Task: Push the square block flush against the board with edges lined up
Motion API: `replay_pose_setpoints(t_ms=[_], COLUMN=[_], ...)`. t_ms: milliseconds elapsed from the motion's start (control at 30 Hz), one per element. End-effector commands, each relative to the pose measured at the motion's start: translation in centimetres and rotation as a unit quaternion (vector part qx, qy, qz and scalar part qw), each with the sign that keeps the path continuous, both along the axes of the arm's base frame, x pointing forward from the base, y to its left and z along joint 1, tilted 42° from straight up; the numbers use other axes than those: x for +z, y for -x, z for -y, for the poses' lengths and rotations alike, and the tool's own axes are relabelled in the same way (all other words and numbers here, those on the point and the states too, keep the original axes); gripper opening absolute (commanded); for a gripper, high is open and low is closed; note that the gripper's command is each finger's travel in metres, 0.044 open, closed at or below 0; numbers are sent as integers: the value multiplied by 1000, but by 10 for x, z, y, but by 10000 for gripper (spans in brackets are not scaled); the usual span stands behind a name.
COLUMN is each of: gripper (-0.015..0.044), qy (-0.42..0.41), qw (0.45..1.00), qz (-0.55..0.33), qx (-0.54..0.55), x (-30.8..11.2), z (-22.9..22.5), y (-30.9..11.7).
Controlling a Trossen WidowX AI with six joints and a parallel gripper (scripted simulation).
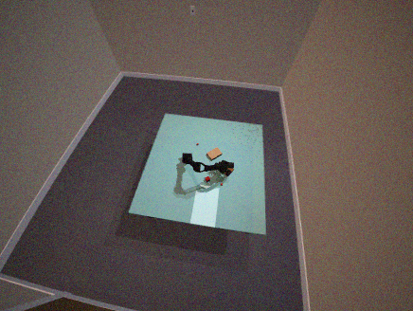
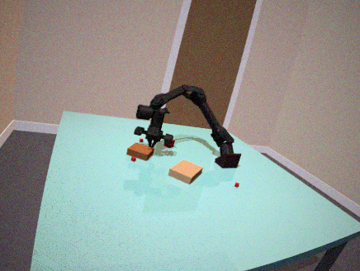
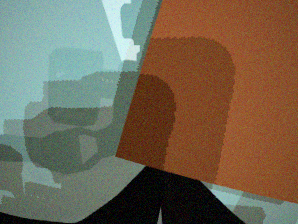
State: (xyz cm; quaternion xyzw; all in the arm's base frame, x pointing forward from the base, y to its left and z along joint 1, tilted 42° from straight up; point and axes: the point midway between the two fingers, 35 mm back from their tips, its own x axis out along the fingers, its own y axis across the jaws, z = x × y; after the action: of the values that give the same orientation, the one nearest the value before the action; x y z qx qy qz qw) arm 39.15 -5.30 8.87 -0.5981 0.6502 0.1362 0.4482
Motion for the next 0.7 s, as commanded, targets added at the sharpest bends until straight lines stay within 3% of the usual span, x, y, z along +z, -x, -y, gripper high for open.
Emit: replay_pose_setpoints(t_ms=[0, 667], gripper=[0, 0], qy=[-3, -2], qw=[1000, 1000], qz=[-1, -1], qx=[-1, -1], x=[-5, 2], z=[-4, 4], y=[-3, 0])
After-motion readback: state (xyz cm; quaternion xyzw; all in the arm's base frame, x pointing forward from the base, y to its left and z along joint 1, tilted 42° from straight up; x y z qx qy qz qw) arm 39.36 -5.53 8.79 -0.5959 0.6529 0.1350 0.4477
